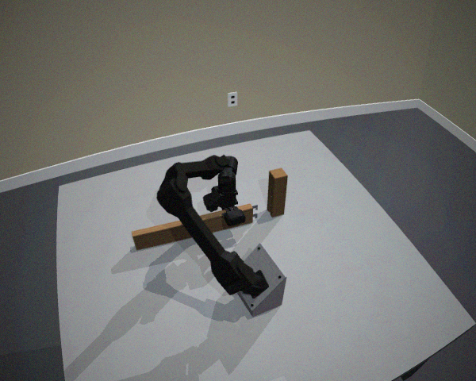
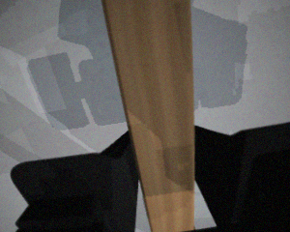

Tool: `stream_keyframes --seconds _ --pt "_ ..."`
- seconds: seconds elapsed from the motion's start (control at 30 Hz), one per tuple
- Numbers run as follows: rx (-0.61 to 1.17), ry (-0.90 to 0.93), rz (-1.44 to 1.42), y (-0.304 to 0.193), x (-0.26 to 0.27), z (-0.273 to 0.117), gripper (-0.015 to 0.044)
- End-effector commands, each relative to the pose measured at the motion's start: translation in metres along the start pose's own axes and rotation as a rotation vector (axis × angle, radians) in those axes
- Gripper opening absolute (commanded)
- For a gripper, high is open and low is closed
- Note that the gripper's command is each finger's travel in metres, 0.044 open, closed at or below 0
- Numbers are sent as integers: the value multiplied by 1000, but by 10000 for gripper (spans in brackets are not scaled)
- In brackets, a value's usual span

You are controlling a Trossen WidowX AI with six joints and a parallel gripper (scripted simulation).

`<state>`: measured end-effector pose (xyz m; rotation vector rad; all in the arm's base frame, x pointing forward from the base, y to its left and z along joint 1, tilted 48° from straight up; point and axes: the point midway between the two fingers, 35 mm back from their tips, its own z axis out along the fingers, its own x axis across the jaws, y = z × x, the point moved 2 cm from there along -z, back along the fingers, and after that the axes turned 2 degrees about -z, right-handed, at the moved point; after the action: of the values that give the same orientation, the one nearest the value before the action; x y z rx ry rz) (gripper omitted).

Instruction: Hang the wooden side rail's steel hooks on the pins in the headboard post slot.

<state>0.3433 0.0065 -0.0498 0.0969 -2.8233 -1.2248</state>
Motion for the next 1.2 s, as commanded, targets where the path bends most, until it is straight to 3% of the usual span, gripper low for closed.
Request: stream_keyframes --seconds 0.0,1.17 --pt "-1 -4 -14 0 -3 0 0" --pt "-1 -4 -14 0 -8 -1 0"
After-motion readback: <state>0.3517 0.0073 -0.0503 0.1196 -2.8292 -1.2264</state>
